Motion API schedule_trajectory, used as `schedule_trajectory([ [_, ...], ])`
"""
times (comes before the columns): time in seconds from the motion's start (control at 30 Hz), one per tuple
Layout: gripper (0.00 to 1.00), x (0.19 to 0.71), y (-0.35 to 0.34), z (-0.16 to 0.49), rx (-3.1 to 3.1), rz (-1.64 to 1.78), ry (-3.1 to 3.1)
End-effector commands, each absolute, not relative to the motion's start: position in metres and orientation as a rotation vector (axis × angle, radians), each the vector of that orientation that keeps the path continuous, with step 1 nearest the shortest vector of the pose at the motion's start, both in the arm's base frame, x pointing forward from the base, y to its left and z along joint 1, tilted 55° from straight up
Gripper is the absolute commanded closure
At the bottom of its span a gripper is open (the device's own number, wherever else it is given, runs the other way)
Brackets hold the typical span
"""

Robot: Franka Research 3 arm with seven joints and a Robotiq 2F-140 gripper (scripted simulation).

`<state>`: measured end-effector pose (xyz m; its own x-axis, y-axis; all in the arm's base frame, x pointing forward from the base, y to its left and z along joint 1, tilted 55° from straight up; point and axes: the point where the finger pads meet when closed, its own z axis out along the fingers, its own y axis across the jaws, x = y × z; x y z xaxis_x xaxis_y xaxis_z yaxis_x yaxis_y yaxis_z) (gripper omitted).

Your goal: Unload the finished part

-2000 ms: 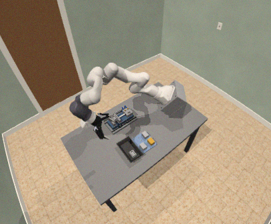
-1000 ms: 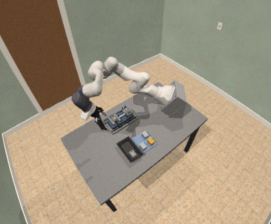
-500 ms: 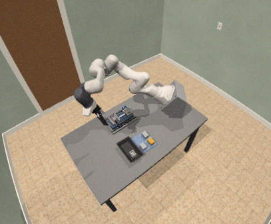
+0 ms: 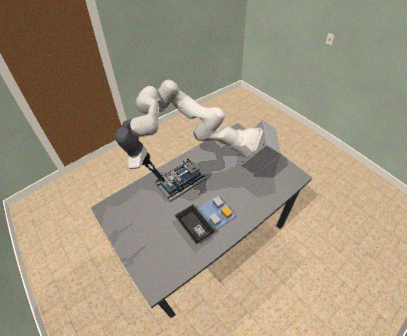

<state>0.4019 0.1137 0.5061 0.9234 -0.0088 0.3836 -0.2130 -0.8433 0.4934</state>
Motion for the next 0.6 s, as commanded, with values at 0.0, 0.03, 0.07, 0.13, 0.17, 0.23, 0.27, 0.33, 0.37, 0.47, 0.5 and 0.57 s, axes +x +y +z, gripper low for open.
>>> schedule_trajectory([
  [0.0,0.00,0.400,0.104,0.508,2.511,0.460,0.059],
  [0.03,0.00,0.399,0.101,0.508,2.506,0.457,0.080],
  [0.07,0.00,0.398,0.099,0.508,2.501,0.454,0.101],
  [0.13,0.00,0.396,0.094,0.507,2.490,0.447,0.142],
  [0.17,0.00,0.395,0.092,0.507,2.485,0.444,0.163],
  [0.23,0.00,0.394,0.090,0.507,2.481,0.441,0.177],
  [0.27,0.00,0.392,0.085,0.506,2.468,0.434,0.222],
  [0.33,0.00,0.390,0.080,0.506,2.456,0.426,0.264],
  [0.37,0.00,0.390,0.080,0.506,2.456,0.426,0.264],
  [0.47,0.00,0.387,0.073,0.505,2.434,0.414,0.329],
  [0.5,0.00,0.387,0.073,0.505,2.434,0.414,0.329],
  [0.57,0.00,0.384,0.065,0.503,2.410,0.401,0.396],
])
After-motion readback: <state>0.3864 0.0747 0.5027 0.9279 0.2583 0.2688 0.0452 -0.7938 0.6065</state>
